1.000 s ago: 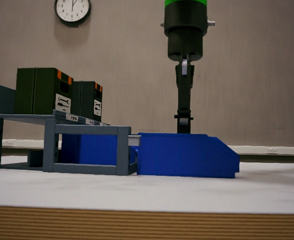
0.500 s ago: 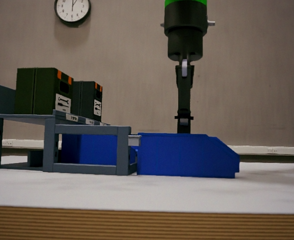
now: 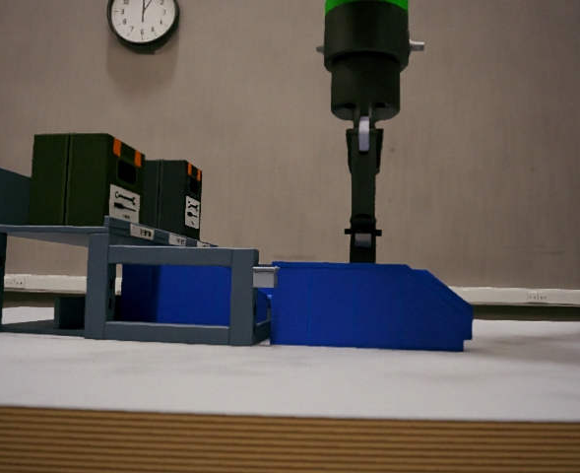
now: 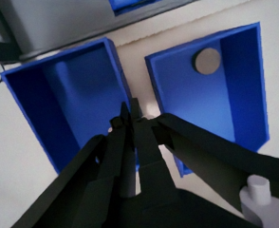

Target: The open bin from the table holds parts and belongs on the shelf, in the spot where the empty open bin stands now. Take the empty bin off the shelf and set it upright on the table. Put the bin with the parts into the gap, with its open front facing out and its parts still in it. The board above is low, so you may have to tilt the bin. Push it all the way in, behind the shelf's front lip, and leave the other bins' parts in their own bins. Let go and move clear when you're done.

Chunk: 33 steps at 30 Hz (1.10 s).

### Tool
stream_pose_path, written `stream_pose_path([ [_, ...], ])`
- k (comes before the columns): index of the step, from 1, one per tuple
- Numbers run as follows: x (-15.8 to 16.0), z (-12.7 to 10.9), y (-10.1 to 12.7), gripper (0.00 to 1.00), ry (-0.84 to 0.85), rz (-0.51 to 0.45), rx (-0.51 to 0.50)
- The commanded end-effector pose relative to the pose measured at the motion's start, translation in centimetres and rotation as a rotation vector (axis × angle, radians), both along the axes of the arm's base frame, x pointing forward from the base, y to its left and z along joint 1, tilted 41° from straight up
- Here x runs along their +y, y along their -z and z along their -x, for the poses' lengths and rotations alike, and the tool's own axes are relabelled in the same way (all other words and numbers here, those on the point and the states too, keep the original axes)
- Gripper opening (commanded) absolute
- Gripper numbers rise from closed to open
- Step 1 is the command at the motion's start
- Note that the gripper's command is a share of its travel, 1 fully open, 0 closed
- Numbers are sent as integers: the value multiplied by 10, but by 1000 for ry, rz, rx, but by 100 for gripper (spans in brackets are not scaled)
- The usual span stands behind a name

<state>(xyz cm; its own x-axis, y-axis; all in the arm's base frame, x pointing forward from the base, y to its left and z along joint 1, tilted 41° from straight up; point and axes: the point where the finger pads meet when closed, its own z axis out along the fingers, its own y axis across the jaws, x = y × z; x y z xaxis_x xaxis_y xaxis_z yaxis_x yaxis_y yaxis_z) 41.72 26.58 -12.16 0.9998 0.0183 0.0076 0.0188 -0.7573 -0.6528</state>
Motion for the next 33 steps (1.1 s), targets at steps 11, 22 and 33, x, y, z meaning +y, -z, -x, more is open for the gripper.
stream_pose_path([
  [11,-2,-1,-2,10,1,0,-1],
  [22,-11,-1,-13,10,1,0,-1],
  [33,-31,-1,-36,10,1,0,-1],
])
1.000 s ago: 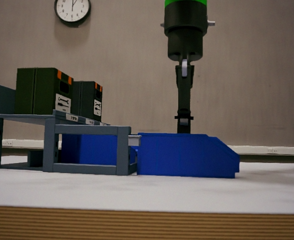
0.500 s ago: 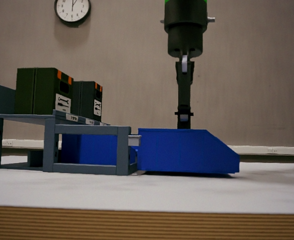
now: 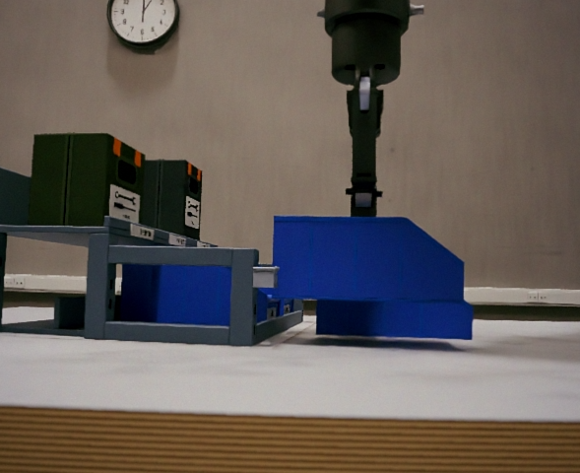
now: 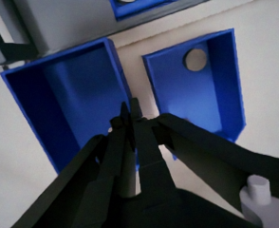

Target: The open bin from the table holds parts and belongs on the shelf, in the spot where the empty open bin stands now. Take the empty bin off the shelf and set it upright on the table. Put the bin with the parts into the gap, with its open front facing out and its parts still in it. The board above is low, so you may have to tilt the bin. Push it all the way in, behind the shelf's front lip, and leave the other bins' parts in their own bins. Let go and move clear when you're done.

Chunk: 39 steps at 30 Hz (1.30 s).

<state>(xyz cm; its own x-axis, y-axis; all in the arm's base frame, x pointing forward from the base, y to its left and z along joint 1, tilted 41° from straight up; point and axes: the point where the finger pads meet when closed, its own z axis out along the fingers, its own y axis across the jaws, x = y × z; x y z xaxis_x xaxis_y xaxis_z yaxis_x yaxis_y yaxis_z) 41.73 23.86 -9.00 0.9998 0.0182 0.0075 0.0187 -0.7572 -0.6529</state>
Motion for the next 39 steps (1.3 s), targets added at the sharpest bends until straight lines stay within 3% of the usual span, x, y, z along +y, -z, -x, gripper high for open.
stream_pose_path([
  [1,-4,-1,-5,10,0,0,-1],
  [17,-27,-1,-31,10,0,0,-1],
  [39,-29,-1,-34,10,0,0,-1],
])
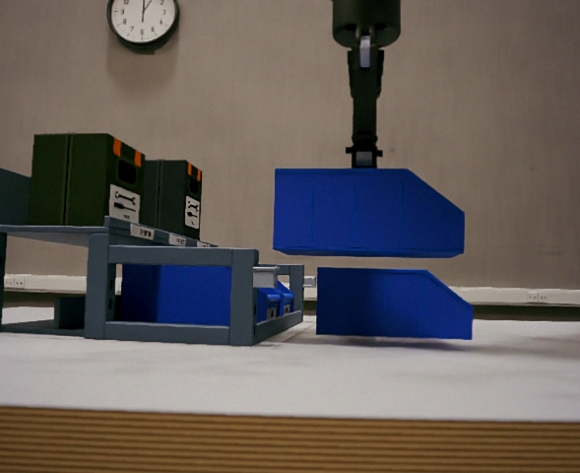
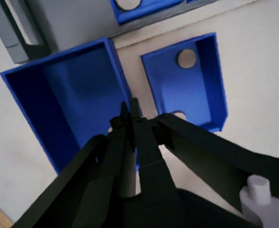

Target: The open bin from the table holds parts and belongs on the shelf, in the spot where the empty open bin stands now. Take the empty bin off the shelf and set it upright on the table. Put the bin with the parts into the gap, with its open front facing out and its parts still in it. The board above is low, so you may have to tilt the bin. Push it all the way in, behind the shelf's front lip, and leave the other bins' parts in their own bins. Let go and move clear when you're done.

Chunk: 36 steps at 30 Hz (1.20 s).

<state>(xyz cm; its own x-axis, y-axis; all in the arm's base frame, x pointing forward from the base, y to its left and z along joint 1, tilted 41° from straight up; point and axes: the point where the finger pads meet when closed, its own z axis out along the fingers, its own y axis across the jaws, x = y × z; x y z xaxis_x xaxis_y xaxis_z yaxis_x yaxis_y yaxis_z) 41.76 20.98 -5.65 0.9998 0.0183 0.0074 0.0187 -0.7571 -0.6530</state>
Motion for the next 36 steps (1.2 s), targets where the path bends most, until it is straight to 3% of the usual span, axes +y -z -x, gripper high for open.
stream_pose_path([
  [1,-1,-1,0,10,1,0,-1],
  [15,-20,2,16,10,0,0,-1],
  [36,-138,16,118,10,0,0,-1],
])
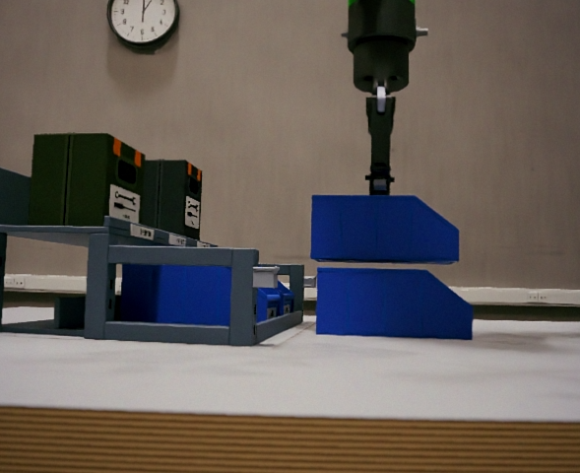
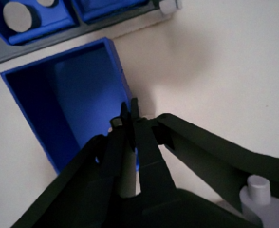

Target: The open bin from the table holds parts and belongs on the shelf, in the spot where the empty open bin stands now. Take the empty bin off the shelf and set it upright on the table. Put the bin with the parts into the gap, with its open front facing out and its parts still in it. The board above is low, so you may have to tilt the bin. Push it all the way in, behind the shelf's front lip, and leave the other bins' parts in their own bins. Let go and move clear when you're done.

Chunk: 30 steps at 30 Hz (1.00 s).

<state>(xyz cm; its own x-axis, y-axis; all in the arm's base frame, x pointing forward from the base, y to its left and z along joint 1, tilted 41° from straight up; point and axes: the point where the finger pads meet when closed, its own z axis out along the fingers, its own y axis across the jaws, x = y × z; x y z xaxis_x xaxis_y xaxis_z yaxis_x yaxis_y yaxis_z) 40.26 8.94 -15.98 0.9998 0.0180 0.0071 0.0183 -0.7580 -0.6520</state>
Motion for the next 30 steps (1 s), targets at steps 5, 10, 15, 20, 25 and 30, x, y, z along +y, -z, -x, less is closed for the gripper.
stream_pose_path([
  [5,-47,4,40,10,0,-1,-2],
  [10,-68,6,58,10,0,-1,-2],
  [15,-76,7,65,10,0,-1,-2],
  [20,-82,8,70,10,0,-1,-2],
  [25,-83,8,71,10,0,-1,-2],
  [30,-83,8,71,10,0,-1,-2],
])
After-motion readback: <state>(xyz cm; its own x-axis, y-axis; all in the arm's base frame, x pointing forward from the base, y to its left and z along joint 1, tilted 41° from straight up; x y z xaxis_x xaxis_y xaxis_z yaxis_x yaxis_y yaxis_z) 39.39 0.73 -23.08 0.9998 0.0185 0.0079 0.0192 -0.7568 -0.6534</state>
